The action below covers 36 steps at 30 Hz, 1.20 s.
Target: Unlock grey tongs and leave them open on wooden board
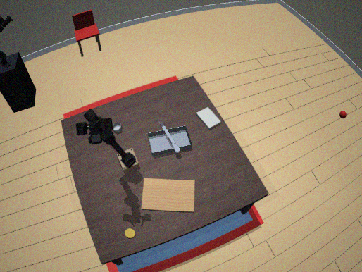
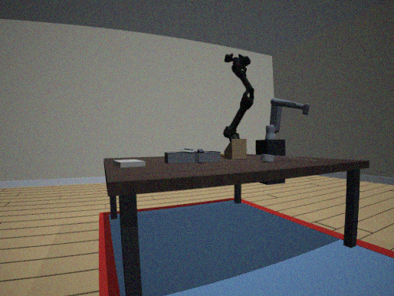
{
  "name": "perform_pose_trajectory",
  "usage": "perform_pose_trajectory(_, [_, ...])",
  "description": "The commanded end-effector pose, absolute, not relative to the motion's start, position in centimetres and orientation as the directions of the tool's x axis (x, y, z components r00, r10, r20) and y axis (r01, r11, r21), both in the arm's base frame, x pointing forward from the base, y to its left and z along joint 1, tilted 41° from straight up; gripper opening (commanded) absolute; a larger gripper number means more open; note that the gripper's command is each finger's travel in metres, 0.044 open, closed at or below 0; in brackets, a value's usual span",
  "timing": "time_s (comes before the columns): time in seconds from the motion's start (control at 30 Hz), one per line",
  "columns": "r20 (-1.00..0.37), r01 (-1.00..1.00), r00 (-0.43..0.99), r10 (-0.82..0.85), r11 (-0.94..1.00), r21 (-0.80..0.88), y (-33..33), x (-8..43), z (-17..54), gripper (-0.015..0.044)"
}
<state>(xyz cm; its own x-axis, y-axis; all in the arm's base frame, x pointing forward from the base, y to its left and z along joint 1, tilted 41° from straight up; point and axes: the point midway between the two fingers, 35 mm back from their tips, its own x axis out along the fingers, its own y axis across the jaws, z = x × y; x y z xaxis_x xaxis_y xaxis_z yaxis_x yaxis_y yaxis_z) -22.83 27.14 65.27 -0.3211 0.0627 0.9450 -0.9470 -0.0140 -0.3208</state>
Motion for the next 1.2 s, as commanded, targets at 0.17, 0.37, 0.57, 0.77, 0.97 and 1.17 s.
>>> perform_pose_trajectory(0.17, [0.98, -0.985, -0.163, -0.113, 0.077, -0.155, 17.5, -18.9, 68.8, 0.026])
perform_pose_trajectory(0.37, [0.974, -0.99, -0.068, -0.218, 0.138, -0.038, 12.0, -15.4, 69.8, 0.026])
perform_pose_trajectory(0.57, [0.953, -0.983, -0.002, -0.303, 0.176, 0.054, 8.0, -12.9, 70.2, 0.026])
perform_pose_trajectory(0.77, [0.938, -0.965, 0.071, -0.34, 0.214, 0.15, 5.5, -10.3, 70.2, 0.026])
perform_pose_trajectory(0.97, [0.918, -0.951, 0.146, -0.368, 0.205, 0.233, 2.9, -7.9, 70.2, 0.026])
perform_pose_trajectory(1.17, [0.841, -0.859, 0.288, -0.458, 0.265, 0.438, -2.9, -1.6, 69.4, 0.026])
